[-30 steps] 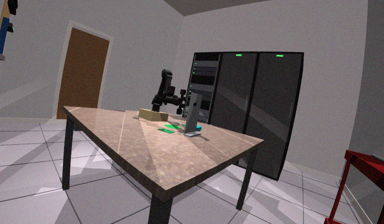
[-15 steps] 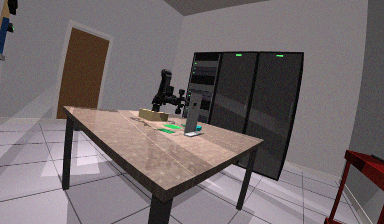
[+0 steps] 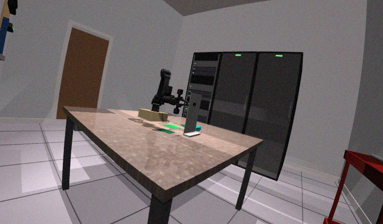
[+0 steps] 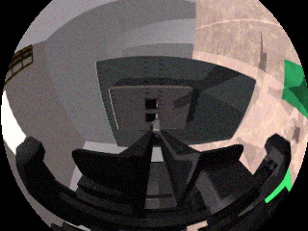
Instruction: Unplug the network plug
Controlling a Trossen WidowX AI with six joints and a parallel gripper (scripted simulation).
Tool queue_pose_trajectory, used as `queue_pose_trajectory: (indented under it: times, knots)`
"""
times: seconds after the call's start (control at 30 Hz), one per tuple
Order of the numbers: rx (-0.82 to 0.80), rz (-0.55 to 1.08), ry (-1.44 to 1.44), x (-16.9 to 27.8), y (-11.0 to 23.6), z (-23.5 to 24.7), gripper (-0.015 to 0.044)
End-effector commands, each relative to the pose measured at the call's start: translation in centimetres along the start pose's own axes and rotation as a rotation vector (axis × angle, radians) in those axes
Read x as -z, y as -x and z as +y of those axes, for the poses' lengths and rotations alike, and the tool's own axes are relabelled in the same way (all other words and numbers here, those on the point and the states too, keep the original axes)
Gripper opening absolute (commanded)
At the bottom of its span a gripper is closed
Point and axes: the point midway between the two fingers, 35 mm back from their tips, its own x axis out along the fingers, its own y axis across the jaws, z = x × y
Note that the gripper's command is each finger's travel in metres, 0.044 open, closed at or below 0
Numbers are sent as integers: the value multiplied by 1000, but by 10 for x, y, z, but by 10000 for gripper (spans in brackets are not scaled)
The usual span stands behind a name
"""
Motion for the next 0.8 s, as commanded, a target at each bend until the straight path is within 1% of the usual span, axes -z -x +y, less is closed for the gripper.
queue_pose_trajectory:
  times: [0.0, 0.77]
  knots:
    - [-3, 2, 4, 1, 4, 2, 0]
    - [-2, 1, 4, 4, 20, 1, 0]
